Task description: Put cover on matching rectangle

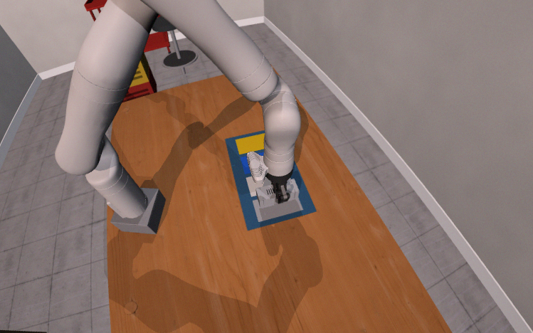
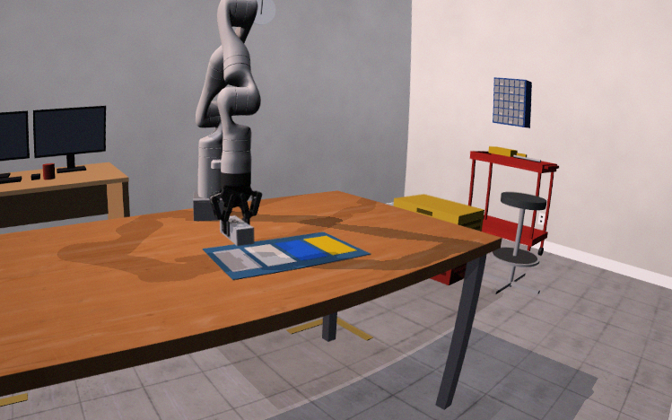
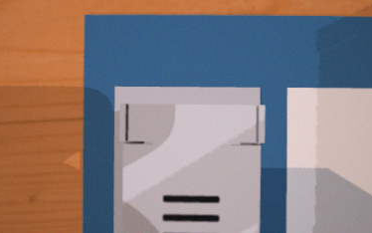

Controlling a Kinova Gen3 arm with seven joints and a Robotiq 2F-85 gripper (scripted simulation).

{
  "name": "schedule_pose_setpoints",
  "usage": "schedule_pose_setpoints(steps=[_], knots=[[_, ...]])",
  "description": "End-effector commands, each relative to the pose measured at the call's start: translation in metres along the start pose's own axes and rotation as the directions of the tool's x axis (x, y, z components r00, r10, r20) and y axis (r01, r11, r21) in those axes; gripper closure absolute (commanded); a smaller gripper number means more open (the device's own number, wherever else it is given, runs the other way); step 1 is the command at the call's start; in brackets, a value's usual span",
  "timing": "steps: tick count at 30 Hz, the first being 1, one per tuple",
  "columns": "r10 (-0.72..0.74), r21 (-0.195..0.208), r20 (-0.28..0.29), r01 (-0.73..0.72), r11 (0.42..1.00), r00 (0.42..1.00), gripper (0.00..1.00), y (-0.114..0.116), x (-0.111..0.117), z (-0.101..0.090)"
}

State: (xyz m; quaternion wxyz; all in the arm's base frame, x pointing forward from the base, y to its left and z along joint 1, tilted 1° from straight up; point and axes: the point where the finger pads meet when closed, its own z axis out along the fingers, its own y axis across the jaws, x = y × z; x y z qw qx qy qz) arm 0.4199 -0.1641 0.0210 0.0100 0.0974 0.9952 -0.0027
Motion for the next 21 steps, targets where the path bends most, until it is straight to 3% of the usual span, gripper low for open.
schedule_pose_setpoints(steps=[1, 21], knots=[[-0.003, 0.005, 0.005, 0.003, 1.0, 1.0, 1.0, -0.0018, -0.0022, -0.0034], [-0.006, 0.005, 0.008, 0.006, 1.0, 1.0, 1.0, 0.0067, -0.0022, -0.0022]])
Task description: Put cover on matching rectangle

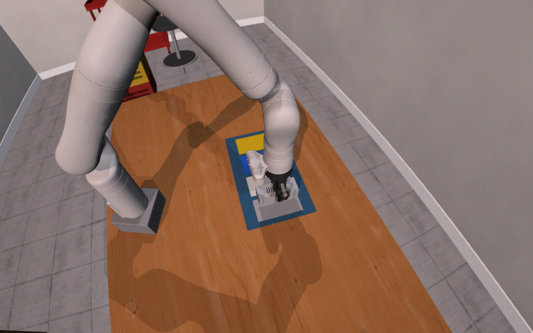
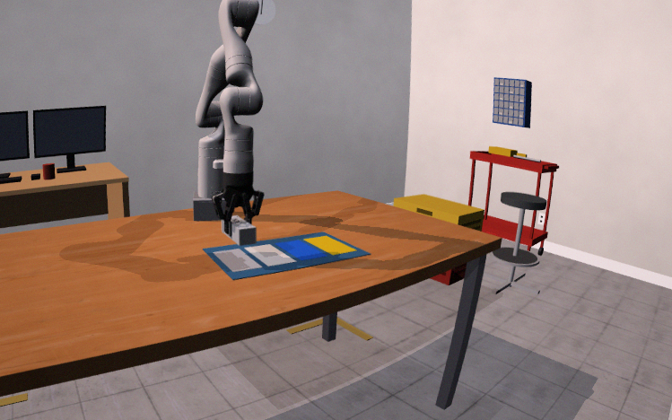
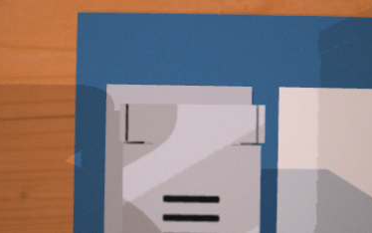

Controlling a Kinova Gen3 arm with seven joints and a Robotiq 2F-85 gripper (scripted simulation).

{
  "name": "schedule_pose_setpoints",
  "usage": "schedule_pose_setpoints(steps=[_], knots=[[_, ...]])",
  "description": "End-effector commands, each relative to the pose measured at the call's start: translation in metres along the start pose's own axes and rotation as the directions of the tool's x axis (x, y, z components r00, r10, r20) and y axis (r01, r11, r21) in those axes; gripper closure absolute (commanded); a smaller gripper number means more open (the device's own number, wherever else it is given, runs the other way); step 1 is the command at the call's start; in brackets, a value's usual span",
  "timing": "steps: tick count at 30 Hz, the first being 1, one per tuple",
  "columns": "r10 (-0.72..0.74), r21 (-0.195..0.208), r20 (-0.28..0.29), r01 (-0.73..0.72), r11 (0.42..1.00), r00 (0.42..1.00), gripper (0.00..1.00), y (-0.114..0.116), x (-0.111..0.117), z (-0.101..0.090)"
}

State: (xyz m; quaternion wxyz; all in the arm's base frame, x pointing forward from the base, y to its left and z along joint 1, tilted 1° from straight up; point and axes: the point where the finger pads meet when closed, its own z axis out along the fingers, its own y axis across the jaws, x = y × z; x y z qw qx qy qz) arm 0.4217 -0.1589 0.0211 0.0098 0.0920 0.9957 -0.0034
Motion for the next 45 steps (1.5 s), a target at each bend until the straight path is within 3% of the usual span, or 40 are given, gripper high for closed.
schedule_pose_setpoints(steps=[1, 17, 32, 45], knots=[[0.004, 0.004, 0.008, -0.004, 1.0, 1.0, 1.0, 0.003, -0.002, -0.002], [0.007, 0.004, 0.008, -0.007, 1.0, 1.0, 1.0, 0.035, -0.002, 0.0], [0.019, 0.002, 0.004, -0.019, 1.0, 1.0, 1.0, 0.084, -0.002, 0.005], [0.012, 0.002, -0.002, -0.012, 1.0, 1.0, 1.0, 0.145, -0.002, 0.008]])
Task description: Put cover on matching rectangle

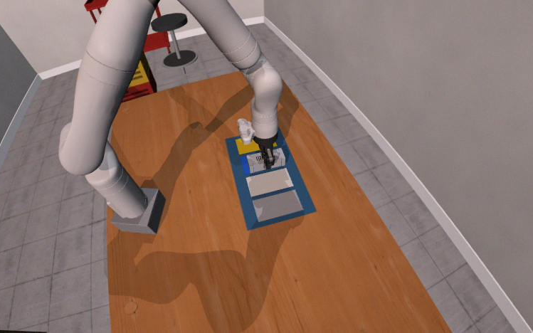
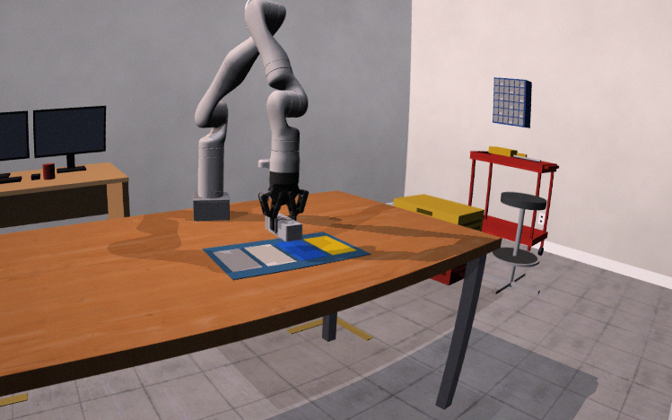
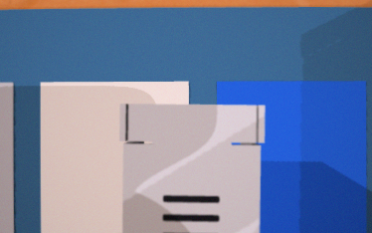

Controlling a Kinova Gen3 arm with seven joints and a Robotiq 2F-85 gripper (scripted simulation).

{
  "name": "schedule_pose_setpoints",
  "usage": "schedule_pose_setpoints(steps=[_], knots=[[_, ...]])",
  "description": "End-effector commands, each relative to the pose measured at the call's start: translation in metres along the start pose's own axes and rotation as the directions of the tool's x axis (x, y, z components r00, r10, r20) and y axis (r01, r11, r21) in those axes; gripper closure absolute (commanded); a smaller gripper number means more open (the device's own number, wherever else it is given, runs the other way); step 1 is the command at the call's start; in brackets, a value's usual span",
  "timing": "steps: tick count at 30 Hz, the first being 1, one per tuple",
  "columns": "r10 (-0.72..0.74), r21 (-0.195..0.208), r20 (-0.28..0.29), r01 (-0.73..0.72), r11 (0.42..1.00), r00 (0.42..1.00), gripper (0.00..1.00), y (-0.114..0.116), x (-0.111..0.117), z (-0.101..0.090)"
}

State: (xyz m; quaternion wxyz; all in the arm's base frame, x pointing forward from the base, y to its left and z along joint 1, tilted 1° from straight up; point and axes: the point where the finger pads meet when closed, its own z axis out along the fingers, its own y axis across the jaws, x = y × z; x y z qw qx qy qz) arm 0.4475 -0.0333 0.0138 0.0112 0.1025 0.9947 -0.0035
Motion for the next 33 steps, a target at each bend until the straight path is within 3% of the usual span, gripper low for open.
schedule_pose_setpoints(steps=[1, 4, 19, 33], knots=[[-0.01, 0.002, -0.004, 0.01, 1.0, 1.0, 1.0, 0.021, 0.001, 0.002], [-0.011, 0.002, -0.004, 0.011, 1.0, 1.0, 1.0, 0.026, 0.001, 0.002], [-0.019, 0.002, -0.004, 0.019, 1.0, 1.0, 1.0, 0.093, 0.001, 0.006], [-0.019, 0.002, -0.004, 0.019, 1.0, 1.0, 1.0, 0.13, 0.002, 0.008]])
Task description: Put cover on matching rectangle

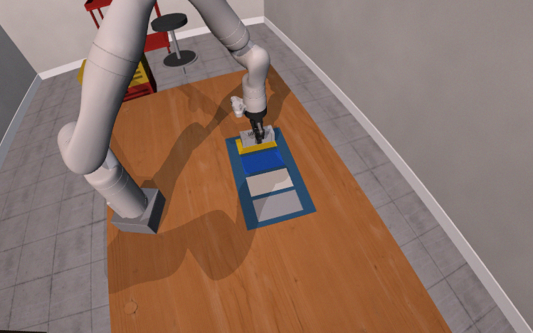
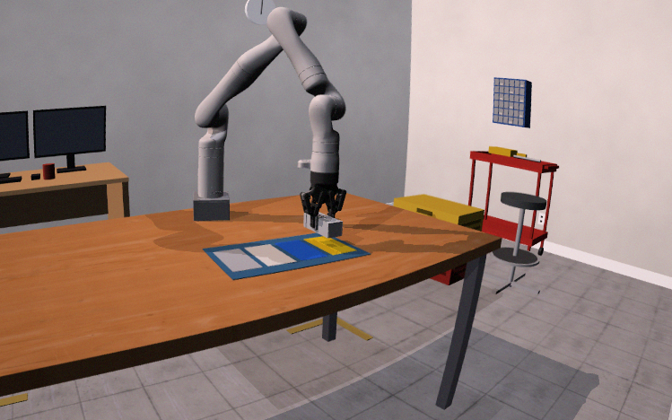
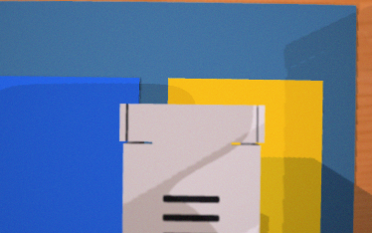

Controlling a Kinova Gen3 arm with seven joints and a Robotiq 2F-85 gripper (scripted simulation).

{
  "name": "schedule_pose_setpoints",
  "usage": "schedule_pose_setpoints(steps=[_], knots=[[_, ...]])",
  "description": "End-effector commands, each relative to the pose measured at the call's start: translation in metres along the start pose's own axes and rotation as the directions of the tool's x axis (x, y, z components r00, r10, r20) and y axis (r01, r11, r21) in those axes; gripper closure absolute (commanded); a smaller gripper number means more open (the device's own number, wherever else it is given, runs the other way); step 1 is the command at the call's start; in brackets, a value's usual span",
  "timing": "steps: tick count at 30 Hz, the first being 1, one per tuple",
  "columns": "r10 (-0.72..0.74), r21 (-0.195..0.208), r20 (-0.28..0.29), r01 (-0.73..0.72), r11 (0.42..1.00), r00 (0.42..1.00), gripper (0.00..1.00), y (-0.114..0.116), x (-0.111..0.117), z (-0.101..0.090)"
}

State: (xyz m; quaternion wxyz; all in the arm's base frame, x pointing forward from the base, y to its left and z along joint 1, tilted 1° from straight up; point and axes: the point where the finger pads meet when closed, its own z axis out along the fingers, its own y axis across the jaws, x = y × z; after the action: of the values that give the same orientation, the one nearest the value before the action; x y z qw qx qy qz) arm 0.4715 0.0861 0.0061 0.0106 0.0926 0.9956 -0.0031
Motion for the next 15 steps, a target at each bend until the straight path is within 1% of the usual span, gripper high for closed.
schedule_pose_setpoints(steps=[1, 15], knots=[[0.001, 0.003, -0.003, -0.001, 1.0, 1.0, 1.0, 0.01, 0.001, 0.001], [0.001, 0.003, -0.003, -0.001, 1.0, 1.0, 1.0, 0.025, 0.001, 0.002]])
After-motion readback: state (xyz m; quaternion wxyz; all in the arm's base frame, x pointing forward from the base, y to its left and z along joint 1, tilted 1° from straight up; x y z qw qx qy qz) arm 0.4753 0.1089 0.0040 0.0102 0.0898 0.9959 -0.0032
